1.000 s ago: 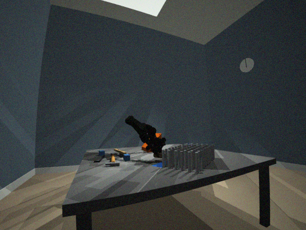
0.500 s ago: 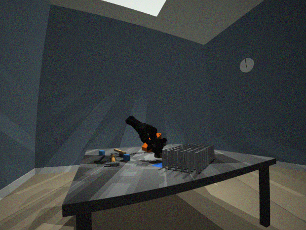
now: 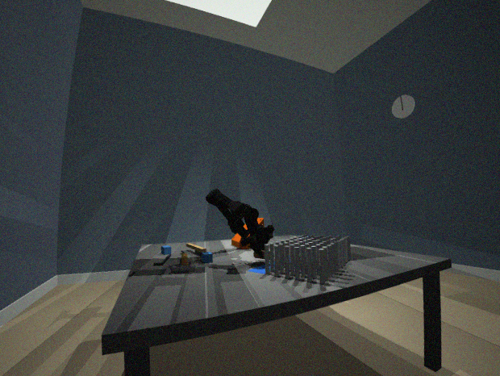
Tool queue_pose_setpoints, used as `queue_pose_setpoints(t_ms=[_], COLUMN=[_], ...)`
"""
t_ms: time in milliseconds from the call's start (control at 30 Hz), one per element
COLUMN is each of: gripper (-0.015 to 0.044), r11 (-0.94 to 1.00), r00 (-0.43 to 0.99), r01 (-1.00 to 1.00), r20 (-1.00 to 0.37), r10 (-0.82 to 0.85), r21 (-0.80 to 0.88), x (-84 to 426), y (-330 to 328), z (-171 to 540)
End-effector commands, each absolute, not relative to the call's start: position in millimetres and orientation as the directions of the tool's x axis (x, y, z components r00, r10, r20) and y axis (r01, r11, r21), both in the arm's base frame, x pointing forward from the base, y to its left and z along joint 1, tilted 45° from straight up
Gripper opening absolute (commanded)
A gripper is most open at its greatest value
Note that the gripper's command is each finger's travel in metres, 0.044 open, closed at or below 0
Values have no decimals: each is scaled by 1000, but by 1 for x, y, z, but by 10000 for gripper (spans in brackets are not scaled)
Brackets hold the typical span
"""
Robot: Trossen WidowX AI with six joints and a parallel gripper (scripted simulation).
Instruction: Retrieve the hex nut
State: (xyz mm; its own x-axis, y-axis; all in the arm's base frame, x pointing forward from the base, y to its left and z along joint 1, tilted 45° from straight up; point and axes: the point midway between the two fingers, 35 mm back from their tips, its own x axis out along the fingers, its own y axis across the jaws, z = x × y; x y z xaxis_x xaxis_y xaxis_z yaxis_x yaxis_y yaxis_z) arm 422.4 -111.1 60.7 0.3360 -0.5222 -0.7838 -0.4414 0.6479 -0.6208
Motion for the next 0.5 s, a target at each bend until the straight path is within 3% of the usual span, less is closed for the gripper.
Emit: queue_pose_setpoints(t_ms=[0,467], gripper=[0,0], r11=[648,648], r00=[336,336], r01=[-437,-437], r20=[-782,-782], r10=[-525,-525], r21=[-623,-623], x=[426,429], y=[-110,-114], z=[60,54])
